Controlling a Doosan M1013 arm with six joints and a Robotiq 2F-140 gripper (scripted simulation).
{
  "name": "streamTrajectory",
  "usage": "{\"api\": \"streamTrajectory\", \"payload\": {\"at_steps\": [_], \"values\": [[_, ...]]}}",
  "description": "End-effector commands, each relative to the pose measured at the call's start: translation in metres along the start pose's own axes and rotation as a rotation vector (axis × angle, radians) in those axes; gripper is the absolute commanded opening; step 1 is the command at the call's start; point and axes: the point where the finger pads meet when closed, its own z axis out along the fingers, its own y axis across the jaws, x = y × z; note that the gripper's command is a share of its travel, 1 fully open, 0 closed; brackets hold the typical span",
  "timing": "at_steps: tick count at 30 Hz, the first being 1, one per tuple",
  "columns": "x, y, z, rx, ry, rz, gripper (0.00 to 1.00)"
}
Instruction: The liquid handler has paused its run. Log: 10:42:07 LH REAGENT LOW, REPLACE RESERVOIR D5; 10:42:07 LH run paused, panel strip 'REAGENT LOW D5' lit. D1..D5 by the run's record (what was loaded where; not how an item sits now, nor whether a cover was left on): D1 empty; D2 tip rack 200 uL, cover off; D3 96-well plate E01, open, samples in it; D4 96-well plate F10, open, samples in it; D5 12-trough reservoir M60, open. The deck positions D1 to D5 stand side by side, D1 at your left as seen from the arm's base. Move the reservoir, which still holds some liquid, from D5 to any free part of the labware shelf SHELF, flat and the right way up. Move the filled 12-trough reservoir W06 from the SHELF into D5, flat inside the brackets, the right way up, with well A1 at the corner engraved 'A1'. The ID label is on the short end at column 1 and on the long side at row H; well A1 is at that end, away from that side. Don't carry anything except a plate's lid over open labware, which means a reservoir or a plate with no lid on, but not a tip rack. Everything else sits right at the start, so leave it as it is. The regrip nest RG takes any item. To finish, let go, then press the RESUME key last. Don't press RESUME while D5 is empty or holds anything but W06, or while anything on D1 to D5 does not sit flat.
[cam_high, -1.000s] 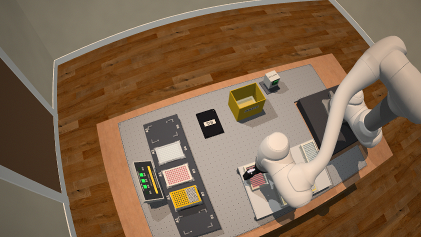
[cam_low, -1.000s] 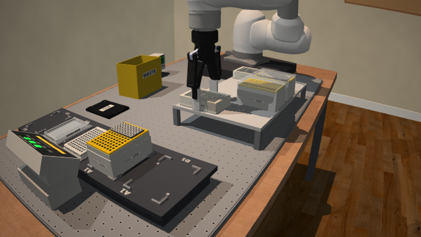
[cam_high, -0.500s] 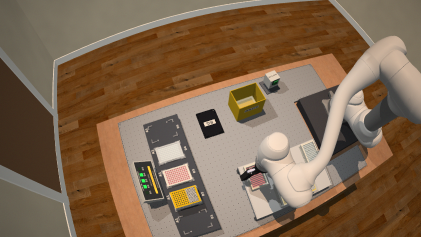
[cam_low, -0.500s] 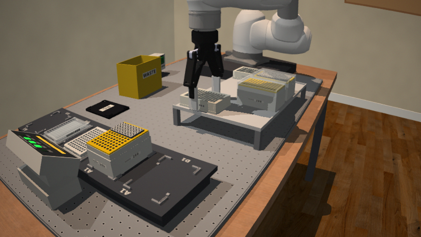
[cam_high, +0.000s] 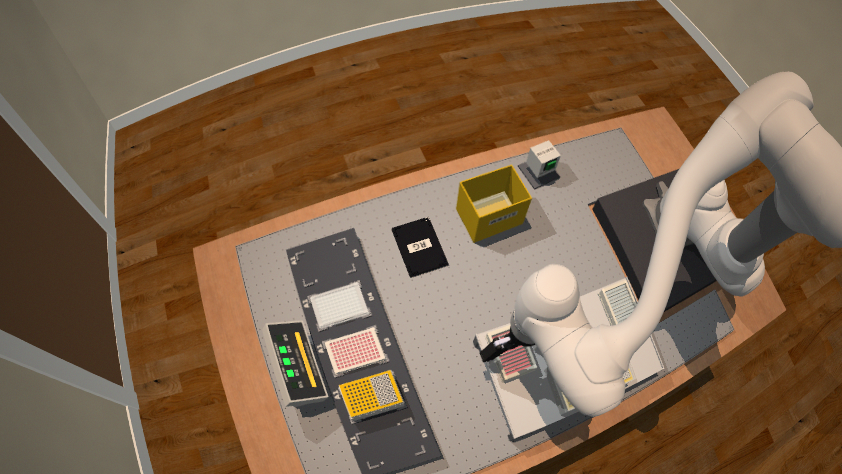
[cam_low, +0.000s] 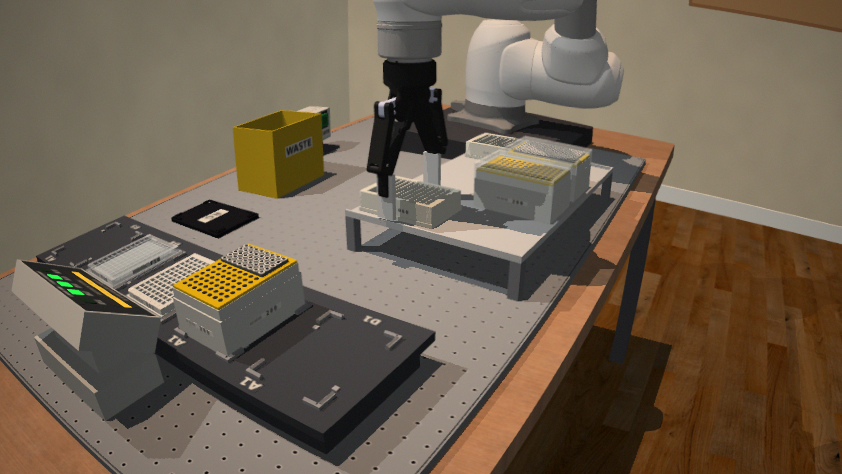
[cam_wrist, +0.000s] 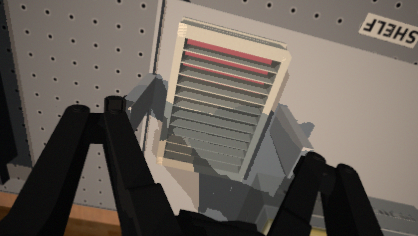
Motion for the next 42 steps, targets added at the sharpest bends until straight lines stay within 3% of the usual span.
{"api": "streamTrajectory", "payload": {"at_steps": [1,16,42], "values": [[0.000,0.000,0.000,0.000,0.000,0.000,0.77],[0.000,0.000,0.000,0.000,0.000,0.000,0.77],[0.000,0.000,-0.037,0.000,0.000,0.000,0.77]]}}
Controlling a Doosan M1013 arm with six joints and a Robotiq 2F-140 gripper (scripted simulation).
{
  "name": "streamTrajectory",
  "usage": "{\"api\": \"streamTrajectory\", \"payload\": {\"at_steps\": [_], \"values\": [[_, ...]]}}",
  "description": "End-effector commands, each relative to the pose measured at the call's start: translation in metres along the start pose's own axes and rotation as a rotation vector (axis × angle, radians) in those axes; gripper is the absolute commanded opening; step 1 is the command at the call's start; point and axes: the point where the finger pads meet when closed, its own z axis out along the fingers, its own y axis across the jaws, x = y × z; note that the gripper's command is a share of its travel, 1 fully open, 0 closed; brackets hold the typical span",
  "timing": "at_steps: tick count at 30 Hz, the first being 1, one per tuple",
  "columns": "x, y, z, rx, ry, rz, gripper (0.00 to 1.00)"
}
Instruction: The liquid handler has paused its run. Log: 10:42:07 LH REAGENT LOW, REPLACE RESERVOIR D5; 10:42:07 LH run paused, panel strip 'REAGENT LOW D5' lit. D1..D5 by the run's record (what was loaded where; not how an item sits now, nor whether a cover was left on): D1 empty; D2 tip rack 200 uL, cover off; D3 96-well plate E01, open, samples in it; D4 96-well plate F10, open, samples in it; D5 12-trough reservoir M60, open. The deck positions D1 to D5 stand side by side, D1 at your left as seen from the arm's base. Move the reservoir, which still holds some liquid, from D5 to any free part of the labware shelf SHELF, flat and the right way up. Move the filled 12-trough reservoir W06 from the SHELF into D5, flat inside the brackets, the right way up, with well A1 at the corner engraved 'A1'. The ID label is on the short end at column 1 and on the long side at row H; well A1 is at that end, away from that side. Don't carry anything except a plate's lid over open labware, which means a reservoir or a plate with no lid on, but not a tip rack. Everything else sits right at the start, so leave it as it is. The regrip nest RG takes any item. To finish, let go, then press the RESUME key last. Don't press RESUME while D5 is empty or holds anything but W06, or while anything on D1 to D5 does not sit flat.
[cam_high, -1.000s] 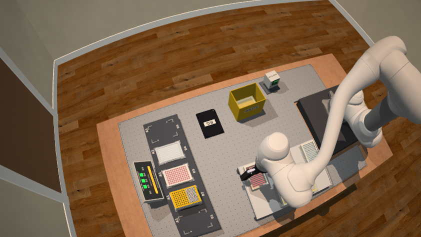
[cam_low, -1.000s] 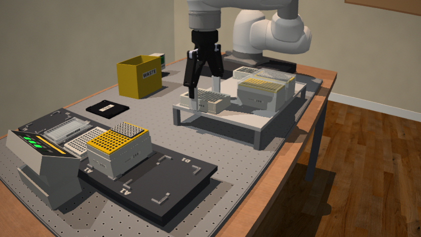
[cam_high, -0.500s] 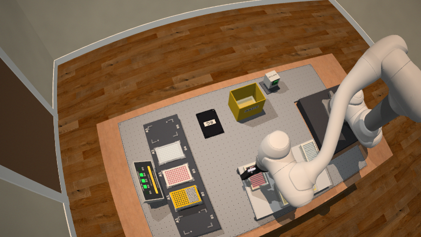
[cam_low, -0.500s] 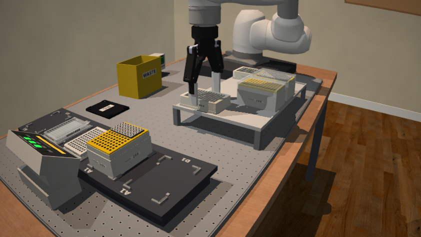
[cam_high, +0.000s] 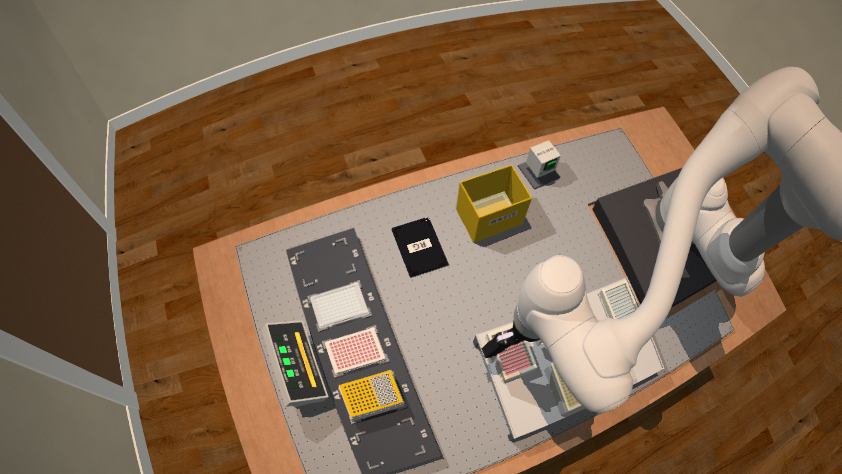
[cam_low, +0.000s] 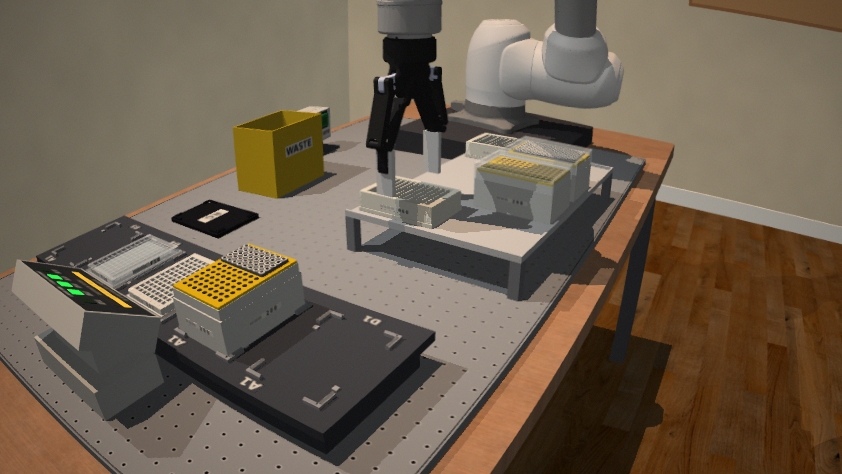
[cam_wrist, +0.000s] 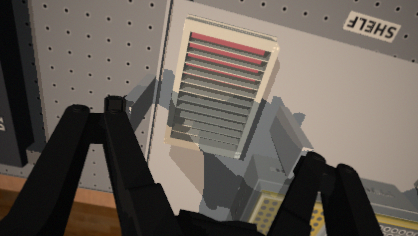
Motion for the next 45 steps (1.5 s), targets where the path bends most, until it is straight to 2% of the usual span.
{"api": "streamTrajectory", "payload": {"at_steps": [1,45], "values": [[0.000,0.000,-0.004,0.000,0.000,0.000,0.77],[0.000,0.000,-0.071,0.000,0.000,0.000,0.77]]}}
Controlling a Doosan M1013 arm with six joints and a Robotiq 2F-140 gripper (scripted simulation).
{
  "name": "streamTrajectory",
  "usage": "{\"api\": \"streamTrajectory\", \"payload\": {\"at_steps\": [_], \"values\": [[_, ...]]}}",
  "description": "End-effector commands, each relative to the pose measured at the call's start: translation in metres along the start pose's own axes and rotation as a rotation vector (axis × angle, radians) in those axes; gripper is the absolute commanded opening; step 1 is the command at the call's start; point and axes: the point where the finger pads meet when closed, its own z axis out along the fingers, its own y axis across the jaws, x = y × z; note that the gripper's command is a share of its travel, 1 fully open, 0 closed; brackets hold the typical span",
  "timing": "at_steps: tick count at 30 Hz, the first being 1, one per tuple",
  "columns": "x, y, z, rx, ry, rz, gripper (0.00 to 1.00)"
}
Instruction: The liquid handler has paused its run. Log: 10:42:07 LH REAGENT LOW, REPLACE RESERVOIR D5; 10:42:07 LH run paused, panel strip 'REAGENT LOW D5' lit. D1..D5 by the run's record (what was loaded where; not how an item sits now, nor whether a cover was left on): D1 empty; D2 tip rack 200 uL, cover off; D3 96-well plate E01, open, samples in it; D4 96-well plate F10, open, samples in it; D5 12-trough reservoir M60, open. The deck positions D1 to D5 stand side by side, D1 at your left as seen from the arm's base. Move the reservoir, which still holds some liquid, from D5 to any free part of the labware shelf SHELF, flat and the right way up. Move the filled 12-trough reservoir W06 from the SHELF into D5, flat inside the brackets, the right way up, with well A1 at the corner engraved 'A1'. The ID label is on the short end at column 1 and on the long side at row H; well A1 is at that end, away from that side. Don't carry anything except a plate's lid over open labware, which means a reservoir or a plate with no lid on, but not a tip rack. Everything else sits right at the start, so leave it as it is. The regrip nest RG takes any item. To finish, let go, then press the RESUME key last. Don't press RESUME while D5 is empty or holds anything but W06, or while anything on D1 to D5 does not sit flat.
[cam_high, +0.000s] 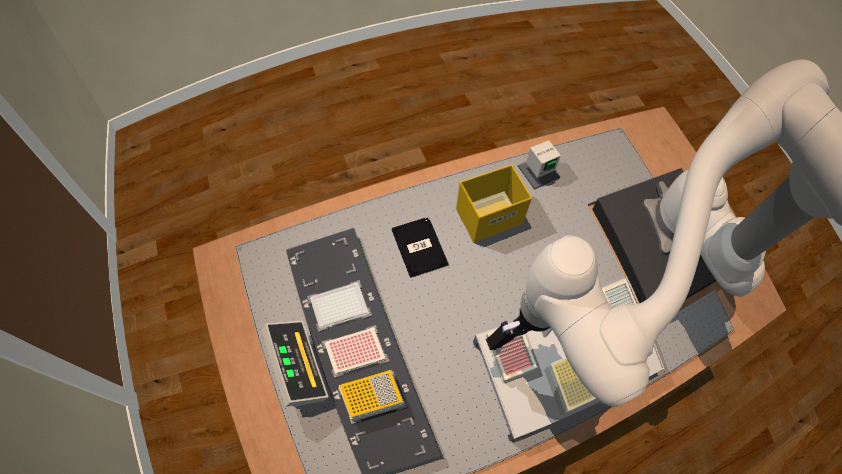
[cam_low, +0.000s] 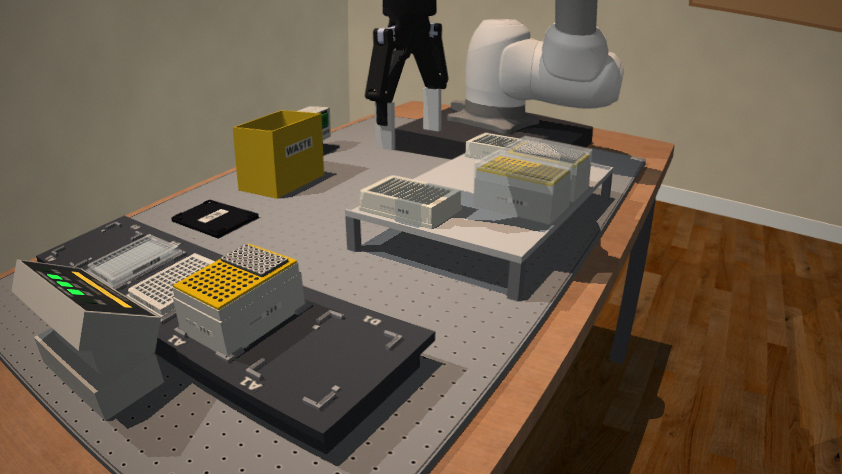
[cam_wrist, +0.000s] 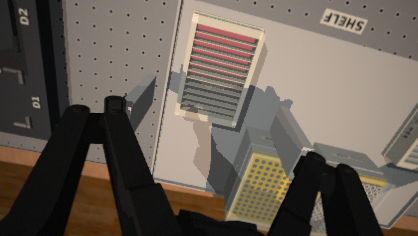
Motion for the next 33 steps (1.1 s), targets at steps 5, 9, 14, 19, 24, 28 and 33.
{"api": "streamTrajectory", "payload": {"at_steps": [5,9,14,19,24,28,33], "values": [[0.000,0.000,-0.007,0.000,0.000,0.000,0.77],[0.000,0.000,-0.014,0.000,0.000,0.000,0.77],[0.000,0.000,-0.022,0.000,0.000,0.000,0.77],[0.000,0.000,-0.027,0.000,0.000,0.000,0.77],[0.000,0.000,-0.036,0.000,0.000,0.000,0.77],[0.000,0.000,-0.042,0.000,0.000,0.000,0.77],[0.000,0.000,-0.051,0.000,0.000,0.000,0.77]]}}
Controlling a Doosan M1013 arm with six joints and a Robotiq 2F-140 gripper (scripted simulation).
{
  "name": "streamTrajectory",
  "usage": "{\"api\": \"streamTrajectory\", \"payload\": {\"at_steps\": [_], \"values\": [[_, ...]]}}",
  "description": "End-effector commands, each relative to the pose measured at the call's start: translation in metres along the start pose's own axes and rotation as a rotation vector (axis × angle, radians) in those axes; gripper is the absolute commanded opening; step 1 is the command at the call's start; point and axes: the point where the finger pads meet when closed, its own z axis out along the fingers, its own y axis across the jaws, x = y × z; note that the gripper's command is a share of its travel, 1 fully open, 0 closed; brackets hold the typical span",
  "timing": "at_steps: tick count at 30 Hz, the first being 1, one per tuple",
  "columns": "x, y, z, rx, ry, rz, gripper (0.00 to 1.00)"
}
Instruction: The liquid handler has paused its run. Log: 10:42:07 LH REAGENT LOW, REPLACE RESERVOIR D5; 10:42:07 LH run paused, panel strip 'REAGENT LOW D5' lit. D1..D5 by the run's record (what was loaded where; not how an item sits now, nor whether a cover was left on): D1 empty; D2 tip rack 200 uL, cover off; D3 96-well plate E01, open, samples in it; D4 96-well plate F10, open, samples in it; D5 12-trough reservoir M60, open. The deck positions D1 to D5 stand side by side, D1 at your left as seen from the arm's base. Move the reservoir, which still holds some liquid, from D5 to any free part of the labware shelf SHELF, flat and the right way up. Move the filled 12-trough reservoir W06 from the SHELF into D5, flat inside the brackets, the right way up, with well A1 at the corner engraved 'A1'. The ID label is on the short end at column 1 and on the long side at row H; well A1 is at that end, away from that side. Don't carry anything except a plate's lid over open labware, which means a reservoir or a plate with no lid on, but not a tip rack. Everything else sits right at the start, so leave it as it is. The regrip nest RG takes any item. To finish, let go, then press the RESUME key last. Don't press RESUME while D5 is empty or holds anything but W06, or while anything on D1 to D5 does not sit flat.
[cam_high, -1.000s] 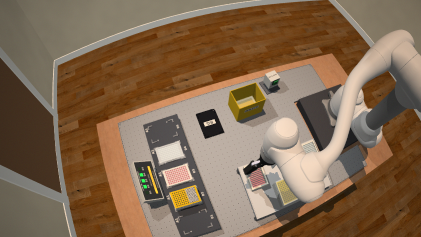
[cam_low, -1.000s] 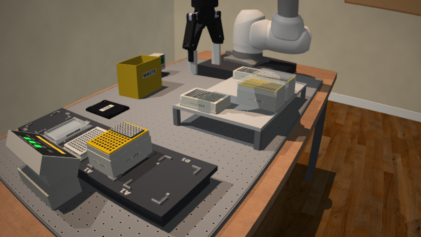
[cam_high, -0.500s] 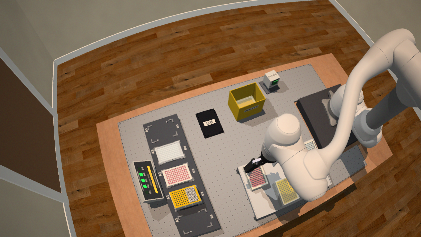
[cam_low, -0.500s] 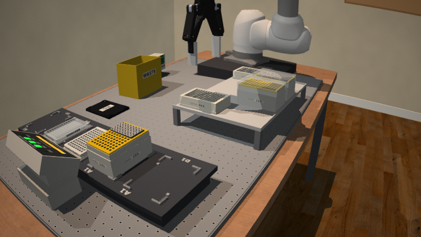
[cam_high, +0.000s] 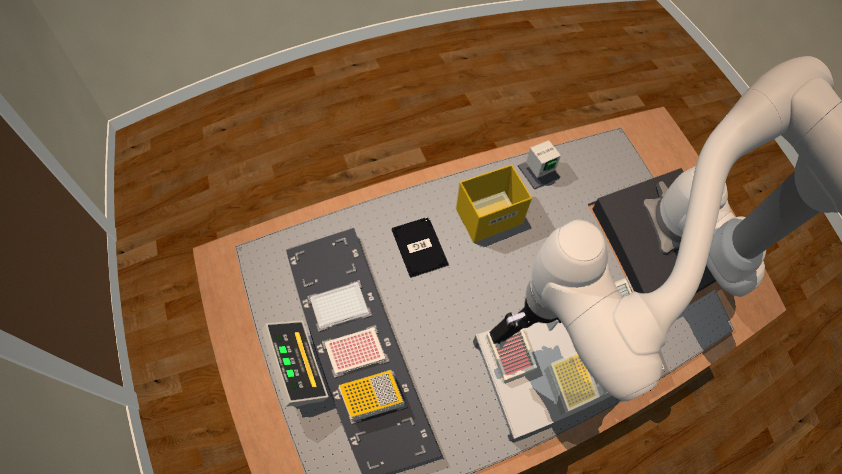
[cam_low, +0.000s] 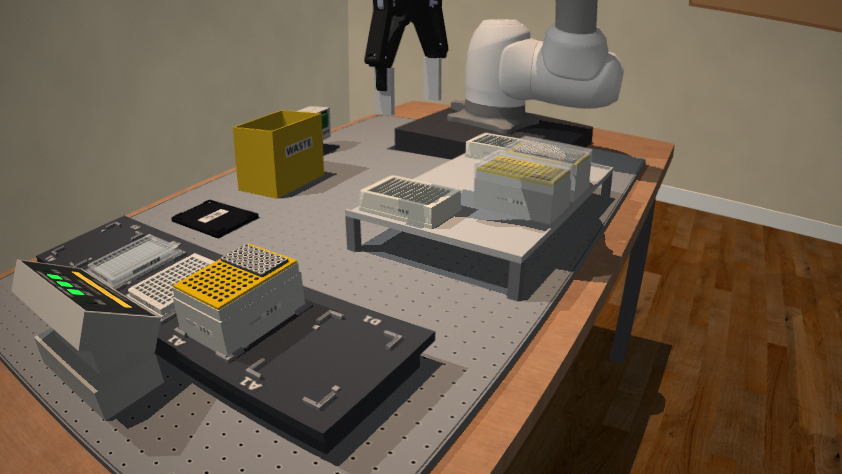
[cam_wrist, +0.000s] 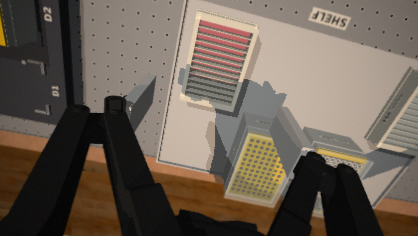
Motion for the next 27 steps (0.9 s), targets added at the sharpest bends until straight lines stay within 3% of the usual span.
{"api": "streamTrajectory", "payload": {"at_steps": [1,27], "values": [[0.000,0.000,-0.004,0.000,0.000,0.000,0.77],[0.000,0.000,-0.041,0.000,0.000,0.000,0.77]]}}
